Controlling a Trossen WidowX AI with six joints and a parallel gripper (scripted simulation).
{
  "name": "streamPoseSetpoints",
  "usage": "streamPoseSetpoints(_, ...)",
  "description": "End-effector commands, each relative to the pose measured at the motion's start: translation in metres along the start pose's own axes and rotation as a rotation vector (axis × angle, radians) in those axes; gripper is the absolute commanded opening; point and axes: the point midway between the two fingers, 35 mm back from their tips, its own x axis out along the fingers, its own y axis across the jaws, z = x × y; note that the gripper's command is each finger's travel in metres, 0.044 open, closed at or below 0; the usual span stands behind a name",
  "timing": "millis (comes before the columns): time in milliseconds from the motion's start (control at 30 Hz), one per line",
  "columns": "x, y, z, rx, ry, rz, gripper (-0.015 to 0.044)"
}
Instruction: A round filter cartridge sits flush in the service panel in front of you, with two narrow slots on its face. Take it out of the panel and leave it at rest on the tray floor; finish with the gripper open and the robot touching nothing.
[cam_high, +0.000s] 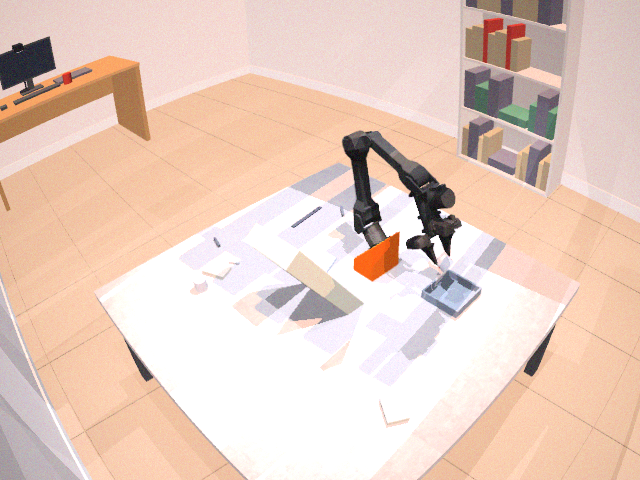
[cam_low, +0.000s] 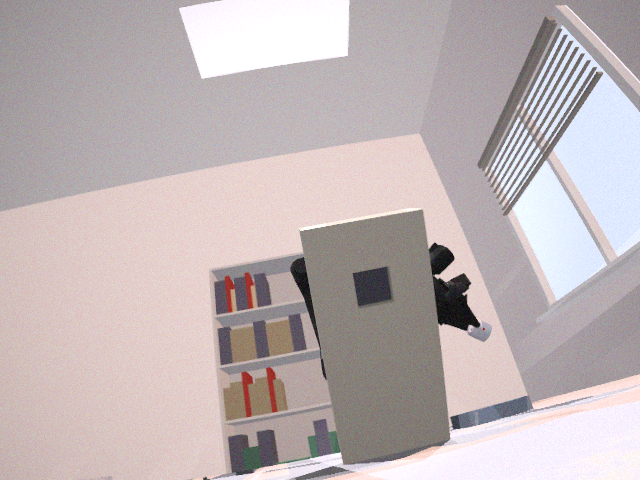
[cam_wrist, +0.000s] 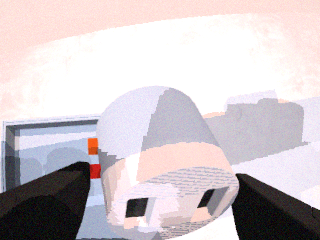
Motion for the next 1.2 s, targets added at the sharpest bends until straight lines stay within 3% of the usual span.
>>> streamPoseSetpoints(0, 0.021, 0.028, -0.012, -0.096, -0.003, 0.056, 0.0000)
streamPoseSetpoints(400, 0.064, 0.084, -0.060, -0.314, 0.010, 0.185, 0.0000)
streamPoseSetpoints(667, 0.068, 0.085, -0.062, -0.317, 0.010, 0.187, 0.0000)
streamPoseSetpoints(1167, 0.129, 0.085, -0.099, -0.317, 0.011, 0.188, 0.0000)
